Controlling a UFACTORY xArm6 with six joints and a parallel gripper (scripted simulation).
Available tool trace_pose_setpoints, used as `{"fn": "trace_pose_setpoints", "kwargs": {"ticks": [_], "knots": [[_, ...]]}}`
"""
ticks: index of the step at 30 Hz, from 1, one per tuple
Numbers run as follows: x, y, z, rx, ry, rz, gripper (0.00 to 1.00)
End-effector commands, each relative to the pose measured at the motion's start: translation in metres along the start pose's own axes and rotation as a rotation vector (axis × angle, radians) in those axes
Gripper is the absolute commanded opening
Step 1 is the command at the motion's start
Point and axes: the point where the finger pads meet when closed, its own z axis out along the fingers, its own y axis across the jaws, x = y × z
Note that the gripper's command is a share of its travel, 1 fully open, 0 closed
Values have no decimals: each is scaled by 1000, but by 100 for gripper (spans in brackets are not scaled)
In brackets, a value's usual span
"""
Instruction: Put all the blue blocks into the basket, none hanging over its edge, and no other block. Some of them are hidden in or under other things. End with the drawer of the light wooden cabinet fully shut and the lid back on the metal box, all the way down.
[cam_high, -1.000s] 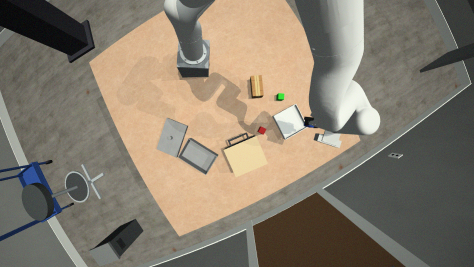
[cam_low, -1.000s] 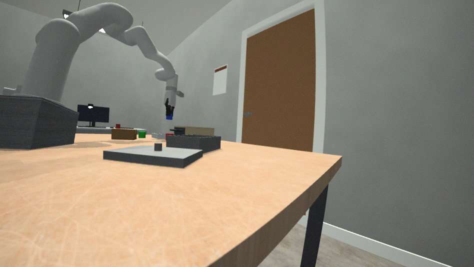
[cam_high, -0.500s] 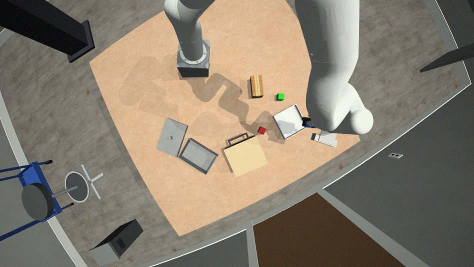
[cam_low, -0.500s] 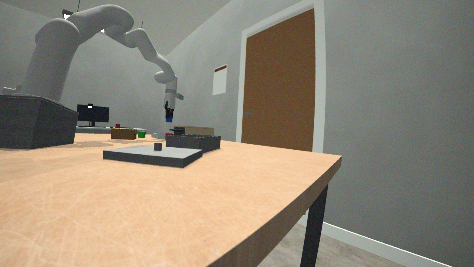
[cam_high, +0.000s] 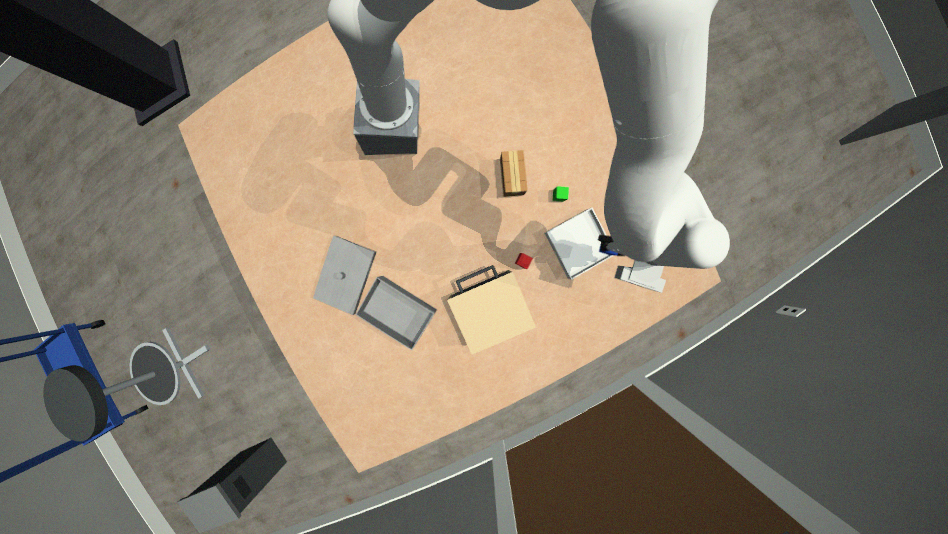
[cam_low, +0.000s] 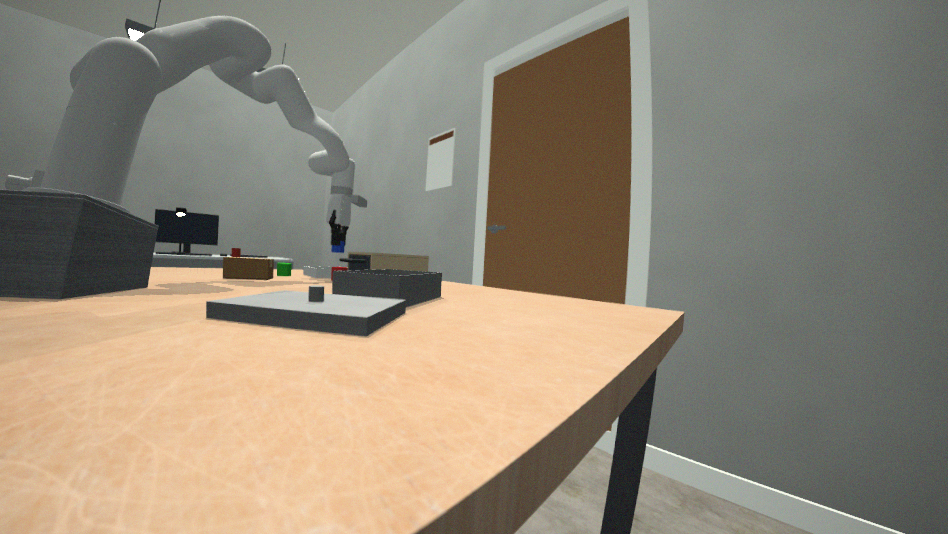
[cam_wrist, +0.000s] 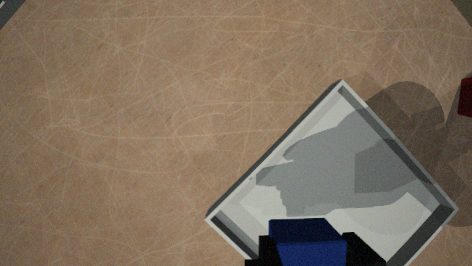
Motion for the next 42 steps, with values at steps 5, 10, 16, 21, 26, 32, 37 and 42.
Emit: {"fn": "trace_pose_setpoints", "kwargs": {"ticks": [5, 10, 16, 21, 26, 32, 37, 42], "knots": [[1, -2, 17, 4, 1, 0, 0], [1, -2, 27, 4, 1, 0, 0], [1, -2, 34, 4, 1, 0, 0], [1, -2, 42, 4, 1, 0, 0], [1, -2, 50, 4, 1, 0, 0], [1, -2, 55, 4, 1, 0, 0], [1, -2, 60, 4, 1, 0, 0], [1, -2, 64, 4, 1, 0, 0]]}}
